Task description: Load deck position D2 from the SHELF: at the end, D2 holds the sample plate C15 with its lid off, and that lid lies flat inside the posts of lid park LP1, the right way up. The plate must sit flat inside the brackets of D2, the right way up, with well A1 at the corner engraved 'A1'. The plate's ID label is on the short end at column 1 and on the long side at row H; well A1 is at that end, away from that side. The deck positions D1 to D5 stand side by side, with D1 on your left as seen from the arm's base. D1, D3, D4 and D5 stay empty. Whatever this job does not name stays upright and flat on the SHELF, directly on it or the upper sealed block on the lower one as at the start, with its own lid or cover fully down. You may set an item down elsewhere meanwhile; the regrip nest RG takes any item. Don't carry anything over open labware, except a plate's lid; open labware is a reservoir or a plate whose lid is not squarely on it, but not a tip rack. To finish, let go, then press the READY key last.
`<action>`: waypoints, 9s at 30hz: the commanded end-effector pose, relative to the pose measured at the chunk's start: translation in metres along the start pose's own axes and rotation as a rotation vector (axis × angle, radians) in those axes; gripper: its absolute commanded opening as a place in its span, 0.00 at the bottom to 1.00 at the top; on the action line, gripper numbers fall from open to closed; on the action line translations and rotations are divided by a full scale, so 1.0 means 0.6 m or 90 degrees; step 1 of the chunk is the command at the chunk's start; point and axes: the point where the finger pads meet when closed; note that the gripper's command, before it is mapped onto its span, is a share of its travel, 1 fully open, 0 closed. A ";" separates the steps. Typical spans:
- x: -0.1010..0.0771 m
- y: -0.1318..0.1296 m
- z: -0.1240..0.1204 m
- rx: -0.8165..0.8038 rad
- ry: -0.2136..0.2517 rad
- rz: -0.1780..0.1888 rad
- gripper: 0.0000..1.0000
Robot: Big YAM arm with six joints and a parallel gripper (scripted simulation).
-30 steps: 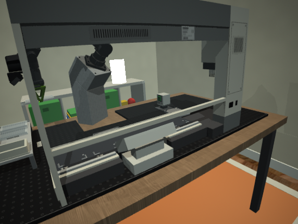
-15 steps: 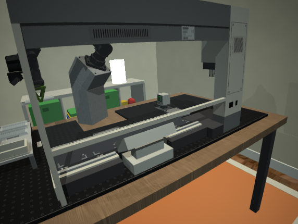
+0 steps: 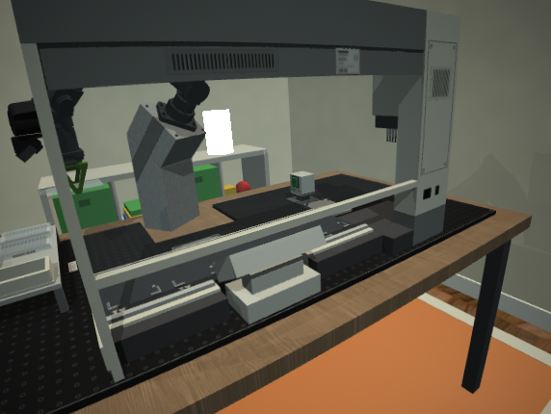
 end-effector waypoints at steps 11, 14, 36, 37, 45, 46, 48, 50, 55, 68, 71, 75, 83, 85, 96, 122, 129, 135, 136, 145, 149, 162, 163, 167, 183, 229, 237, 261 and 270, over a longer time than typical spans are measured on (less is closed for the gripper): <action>-0.019 0.118 0.059 0.000 -0.023 0.003 0.00; -0.019 0.135 0.063 0.000 -0.023 0.002 0.00; -0.021 0.175 0.067 0.038 -0.017 0.002 0.00; -0.021 0.175 0.067 0.038 -0.017 0.002 0.00; -0.021 0.175 0.067 0.037 -0.017 0.002 0.00; -0.021 0.175 0.067 0.037 -0.017 0.002 0.00; -0.021 0.175 0.067 0.037 -0.017 0.002 0.00; -0.021 0.175 0.067 0.037 -0.017 0.002 0.00; -0.021 0.175 0.067 0.037 -0.017 0.002 0.00; -0.021 0.175 0.067 0.011 -0.017 0.002 0.00; -0.021 0.175 0.067 -0.027 -0.017 0.002 0.00; -0.021 0.176 0.067 -0.078 -0.017 0.001 0.00; -0.021 0.176 0.067 -0.155 -0.017 0.000 0.00; -0.021 0.176 0.067 -0.180 -0.017 0.000 0.00; -0.021 0.176 0.067 -0.308 -0.017 -0.002 0.00; -0.021 0.176 0.067 -0.521 -0.017 -0.004 0.00; -0.021 0.176 0.067 -0.521 -0.017 -0.004 0.00; -0.021 0.176 0.067 -0.521 -0.017 -0.004 0.00; -0.021 0.176 0.067 -0.521 -0.017 -0.004 0.00; -0.021 0.176 0.067 -0.521 -0.017 -0.004 0.00; -0.021 0.176 0.067 -0.521 -0.017 -0.004 0.00; -0.021 0.176 0.067 -0.674 -0.017 -0.006 0.00; -0.021 0.176 0.067 -0.686 -0.017 -0.006 0.00; -0.021 0.176 0.067 -0.712 -0.017 -0.006 0.00; -0.020 0.176 0.066 -0.890 -0.016 -0.009 0.00; -0.020 0.176 0.066 -1.065 -0.015 -0.011 0.00; -0.020 0.176 0.066 -1.116 -0.015 -0.011 0.00; -0.020 0.176 0.065 -1.396 -0.012 -0.014 0.00; -0.020 0.176 0.065 -1.485 -0.011 -0.016 0.00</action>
Point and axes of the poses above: the point where the finger pads meet when closed, its own x axis out along the fingers, its own y axis across the jaws, z = x × y, and after that the axes turned 13 degrees about -x, right-handed
